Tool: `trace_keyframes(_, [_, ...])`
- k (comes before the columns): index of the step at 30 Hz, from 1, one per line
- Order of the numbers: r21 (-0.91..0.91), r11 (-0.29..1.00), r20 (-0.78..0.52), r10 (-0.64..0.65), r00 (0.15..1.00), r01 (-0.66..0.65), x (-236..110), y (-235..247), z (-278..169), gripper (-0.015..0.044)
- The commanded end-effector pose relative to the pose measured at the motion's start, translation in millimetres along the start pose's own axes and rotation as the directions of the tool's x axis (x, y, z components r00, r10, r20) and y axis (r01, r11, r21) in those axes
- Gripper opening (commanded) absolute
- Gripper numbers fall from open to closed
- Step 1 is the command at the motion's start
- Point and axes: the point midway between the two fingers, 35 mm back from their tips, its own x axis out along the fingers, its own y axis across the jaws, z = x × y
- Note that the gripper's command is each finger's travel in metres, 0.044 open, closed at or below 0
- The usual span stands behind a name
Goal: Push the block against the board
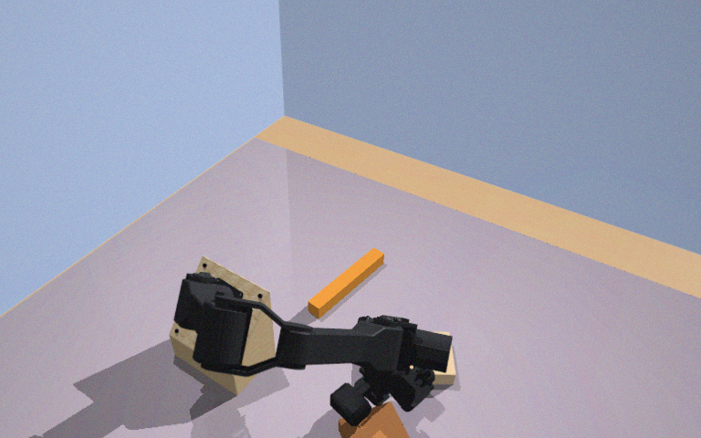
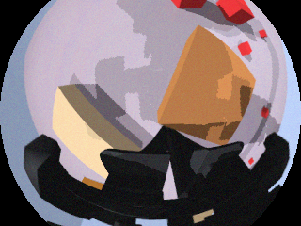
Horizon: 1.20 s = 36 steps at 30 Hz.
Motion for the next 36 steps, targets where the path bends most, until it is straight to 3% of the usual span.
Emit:
trace_keyframes(1, [0.001,1.000,0.000,-0.006,1.000,0.006,1.0,-0.7,-5.9,0.0000])
trace_keyframes(27, [0.001,1.000,-0.001,-0.009,1.000,0.009,2.0,1.4,-48.3,0.0000])
trace_keyframes(36, [0.001,1.000,-0.002,-0.007,1.000,0.007,-53.7,1.6,-43.4,0.0000])
